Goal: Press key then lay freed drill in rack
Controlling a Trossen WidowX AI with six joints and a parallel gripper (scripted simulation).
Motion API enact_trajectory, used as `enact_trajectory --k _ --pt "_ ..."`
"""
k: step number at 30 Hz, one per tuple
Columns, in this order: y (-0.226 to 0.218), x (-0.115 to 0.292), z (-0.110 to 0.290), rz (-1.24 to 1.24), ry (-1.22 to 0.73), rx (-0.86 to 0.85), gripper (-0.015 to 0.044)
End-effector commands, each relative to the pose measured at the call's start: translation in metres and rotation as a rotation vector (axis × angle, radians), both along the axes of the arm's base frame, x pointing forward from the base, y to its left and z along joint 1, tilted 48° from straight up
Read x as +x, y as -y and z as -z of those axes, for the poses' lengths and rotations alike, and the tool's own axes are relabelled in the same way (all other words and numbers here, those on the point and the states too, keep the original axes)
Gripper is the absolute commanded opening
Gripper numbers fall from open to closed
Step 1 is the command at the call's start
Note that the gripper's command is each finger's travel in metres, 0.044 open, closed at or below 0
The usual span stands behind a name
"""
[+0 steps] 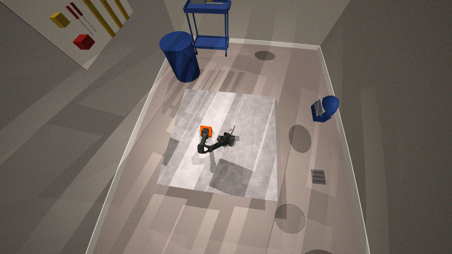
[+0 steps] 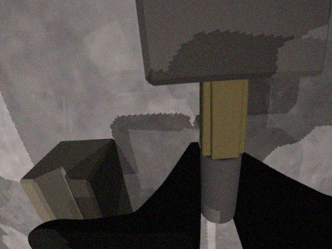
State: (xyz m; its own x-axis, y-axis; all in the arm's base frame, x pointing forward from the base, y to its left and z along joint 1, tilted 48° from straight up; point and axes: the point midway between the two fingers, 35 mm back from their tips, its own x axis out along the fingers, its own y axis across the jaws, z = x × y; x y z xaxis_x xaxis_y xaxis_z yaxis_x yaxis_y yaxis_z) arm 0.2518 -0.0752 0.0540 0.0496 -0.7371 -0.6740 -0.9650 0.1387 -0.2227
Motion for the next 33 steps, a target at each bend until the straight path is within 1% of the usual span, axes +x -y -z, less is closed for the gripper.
enact_trajectory --k 1,14,30,31,33 --pt "0.005 -0.002 -0.005 0.0 0.001 -0.004 0.0" --pt "0.017 -0.007 -0.018 0.0 0.001 -0.005 0.0" --pt "0.012 -0.004 -0.011 0.0 0.001 -0.004 0.042" --pt "0.012 -0.004 -0.01 0.0 0.001 -0.004 0.044" --pt "0.011 -0.004 -0.009 0.0 0.001 -0.004 0.044"
